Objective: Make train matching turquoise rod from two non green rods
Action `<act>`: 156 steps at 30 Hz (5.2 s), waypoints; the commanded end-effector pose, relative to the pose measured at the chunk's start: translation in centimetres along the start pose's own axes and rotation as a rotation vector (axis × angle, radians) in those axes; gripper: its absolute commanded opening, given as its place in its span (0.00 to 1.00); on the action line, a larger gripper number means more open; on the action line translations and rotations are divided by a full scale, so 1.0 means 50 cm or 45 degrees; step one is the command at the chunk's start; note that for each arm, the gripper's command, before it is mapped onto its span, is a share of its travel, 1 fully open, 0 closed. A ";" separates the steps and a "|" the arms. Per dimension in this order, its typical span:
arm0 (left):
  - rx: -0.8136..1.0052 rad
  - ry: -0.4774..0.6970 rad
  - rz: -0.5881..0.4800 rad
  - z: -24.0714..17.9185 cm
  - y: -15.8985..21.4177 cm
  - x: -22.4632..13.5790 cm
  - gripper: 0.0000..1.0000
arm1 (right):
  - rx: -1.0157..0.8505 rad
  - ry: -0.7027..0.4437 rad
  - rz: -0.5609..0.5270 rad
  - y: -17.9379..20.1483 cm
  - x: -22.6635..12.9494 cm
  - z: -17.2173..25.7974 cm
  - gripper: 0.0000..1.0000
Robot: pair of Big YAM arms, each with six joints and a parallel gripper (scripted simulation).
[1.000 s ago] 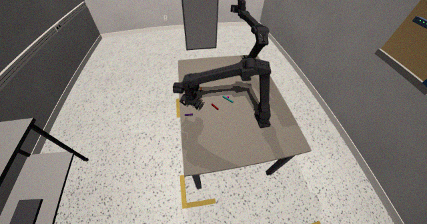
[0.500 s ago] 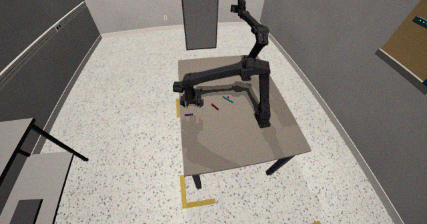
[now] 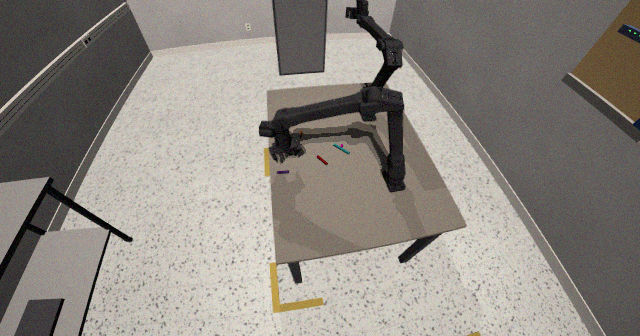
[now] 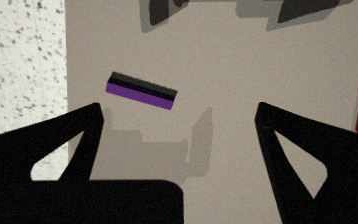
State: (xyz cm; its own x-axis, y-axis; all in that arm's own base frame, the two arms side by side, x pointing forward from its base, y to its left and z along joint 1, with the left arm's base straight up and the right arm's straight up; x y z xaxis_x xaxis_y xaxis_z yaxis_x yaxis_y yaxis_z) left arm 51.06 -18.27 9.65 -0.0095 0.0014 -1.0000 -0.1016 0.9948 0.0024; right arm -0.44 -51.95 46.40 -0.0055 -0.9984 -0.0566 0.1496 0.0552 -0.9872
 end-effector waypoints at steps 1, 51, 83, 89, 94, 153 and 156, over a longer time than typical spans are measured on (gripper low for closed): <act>-0.208 -0.076 -0.039 0.038 -0.034 -0.058 1.00 | 0.009 -0.016 -0.071 -0.072 0.007 0.017 1.00; -1.993 -0.033 -0.086 0.030 -0.092 -0.057 1.00 | 0.009 -0.016 -0.071 -0.072 0.007 0.017 1.00; -3.133 0.010 -0.101 0.022 -0.130 -0.051 1.00 | 0.009 -0.016 -0.071 -0.072 0.007 0.017 1.00; -3.356 0.020 -0.105 0.020 -0.137 -0.052 1.00 | 0.009 -0.016 -0.071 -0.072 0.007 0.017 1.00; -3.527 0.029 -0.108 0.021 -0.139 -0.053 1.00 | 0.009 -0.016 -0.071 -0.072 0.007 0.017 1.00; -3.642 0.043 -0.121 0.024 -0.141 -0.056 1.00 | 0.009 -0.016 -0.071 -0.072 0.007 0.017 1.00; -3.642 0.043 -0.121 0.024 -0.141 -0.056 1.00 | 0.009 -0.016 -0.071 -0.072 0.007 0.017 1.00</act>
State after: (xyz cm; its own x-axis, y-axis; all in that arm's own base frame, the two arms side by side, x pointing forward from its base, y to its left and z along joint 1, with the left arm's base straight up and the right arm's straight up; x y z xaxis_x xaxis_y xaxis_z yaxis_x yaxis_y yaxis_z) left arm 50.92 -23.93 9.80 -0.0080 0.0013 -1.0000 -0.1802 -0.9836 0.0002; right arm -0.44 -51.95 46.40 -0.0055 -0.9984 -0.0566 0.1496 0.0552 -0.9872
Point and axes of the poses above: on each arm, the point where the finger pads meet when closed, its own x axis out along the fingers, its own z axis across the jaws, y = z × x, the point moved 2 cm from there along -x, back along the fingers, and after that the axes turned 9 degrees about x, right-handed, at the moved point
